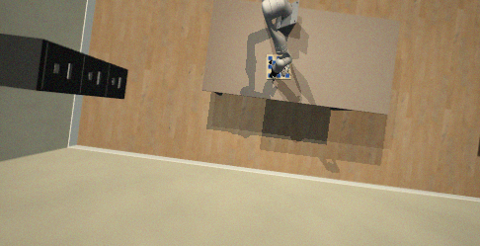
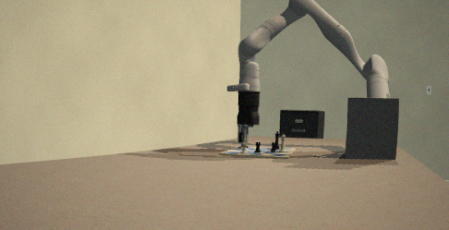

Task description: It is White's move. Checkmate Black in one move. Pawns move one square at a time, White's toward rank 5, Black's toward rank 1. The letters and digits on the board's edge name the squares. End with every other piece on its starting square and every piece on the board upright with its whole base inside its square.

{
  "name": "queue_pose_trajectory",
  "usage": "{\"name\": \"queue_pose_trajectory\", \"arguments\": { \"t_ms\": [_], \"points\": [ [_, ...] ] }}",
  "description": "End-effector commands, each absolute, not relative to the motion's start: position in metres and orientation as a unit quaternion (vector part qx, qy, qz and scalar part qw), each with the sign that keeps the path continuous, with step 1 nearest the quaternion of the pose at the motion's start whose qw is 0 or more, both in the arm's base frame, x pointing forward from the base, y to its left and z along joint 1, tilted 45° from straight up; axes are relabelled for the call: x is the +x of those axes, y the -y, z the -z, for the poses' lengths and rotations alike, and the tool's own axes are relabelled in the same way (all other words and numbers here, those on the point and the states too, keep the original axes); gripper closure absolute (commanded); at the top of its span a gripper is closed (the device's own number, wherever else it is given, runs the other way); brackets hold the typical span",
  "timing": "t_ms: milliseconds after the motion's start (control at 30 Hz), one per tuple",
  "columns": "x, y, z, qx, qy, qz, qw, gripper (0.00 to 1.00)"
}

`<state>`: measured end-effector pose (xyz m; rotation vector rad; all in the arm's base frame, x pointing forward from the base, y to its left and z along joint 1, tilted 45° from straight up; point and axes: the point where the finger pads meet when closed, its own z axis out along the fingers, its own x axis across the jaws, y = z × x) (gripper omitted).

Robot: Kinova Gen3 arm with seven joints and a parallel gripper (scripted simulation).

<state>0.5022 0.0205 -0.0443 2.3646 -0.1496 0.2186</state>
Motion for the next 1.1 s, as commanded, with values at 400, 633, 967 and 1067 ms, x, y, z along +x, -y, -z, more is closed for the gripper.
{"name": "queue_pose_trajectory", "arguments": {
  "t_ms": [400, 633, 967, 1067],
  "points": [
    [0.503, -0.022, 0.044, 0.923, 0.058, -0.086, 0.371, 1.0],
    [0.503, -0.022, 0.044, 0.923, 0.058, -0.086, 0.371, 1.0],
    [0.502, -0.028, 0.037, 0.923, 0.058, -0.086, 0.371, 1.0],
    [0.5, -0.04, 0.025, 0.923, 0.058, -0.086, 0.371, 1.0]
  ]
}}
